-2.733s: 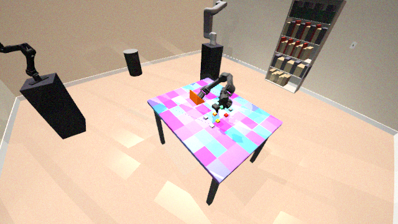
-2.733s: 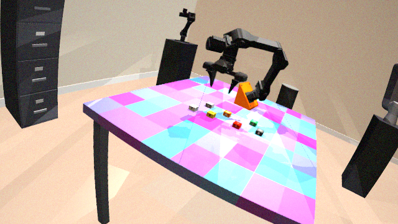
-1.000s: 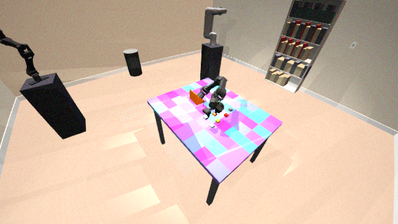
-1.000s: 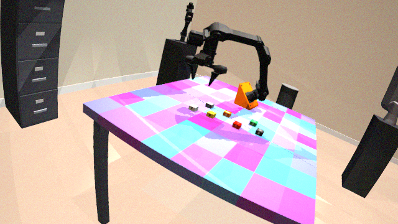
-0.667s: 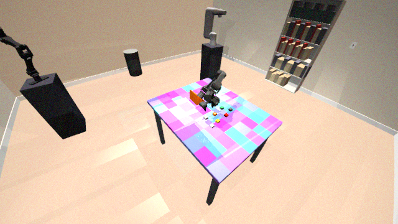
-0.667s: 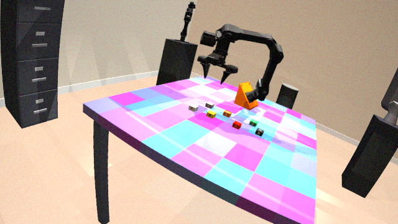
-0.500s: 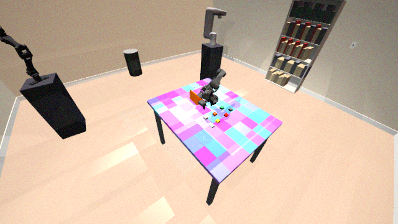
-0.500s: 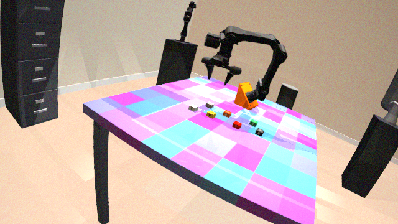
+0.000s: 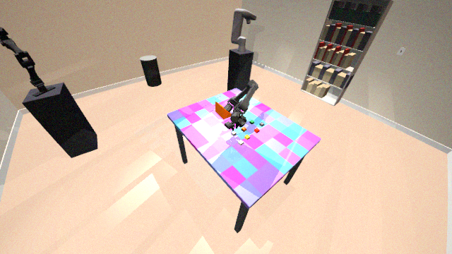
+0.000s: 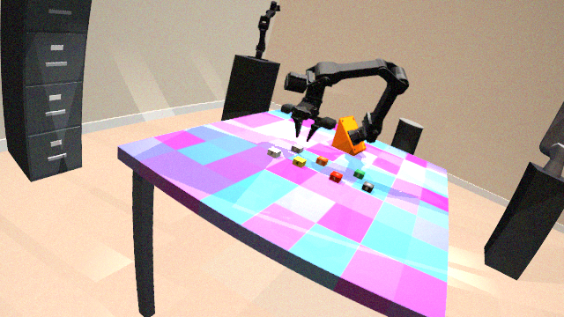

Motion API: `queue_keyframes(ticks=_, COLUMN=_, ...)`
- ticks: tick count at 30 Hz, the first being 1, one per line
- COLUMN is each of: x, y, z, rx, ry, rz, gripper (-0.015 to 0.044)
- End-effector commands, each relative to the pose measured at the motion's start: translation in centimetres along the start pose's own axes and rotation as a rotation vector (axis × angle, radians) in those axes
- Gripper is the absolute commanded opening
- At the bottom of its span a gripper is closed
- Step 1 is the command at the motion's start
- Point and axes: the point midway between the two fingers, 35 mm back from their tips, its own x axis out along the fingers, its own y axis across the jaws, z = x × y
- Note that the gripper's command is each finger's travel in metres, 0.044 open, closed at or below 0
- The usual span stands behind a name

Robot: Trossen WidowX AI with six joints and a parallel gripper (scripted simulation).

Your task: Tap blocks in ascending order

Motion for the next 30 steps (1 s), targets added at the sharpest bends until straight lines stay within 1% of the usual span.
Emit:
queue_keyframes(ticks=1, x=0.3, y=0.1, z=0.0, rx=0.006, ry=-0.005, rz=0.002, gripper=0.002)
queue_keyframes(ticks=10, x=0.4, y=0.1, z=0.0, rx=0.006, ry=-0.005, rz=0.002, gripper=0.002)
queue_keyframes(ticks=30, x=3.3, y=0.1, z=0.0, rx=0.006, ry=-0.005, rz=0.003, gripper=0.002)
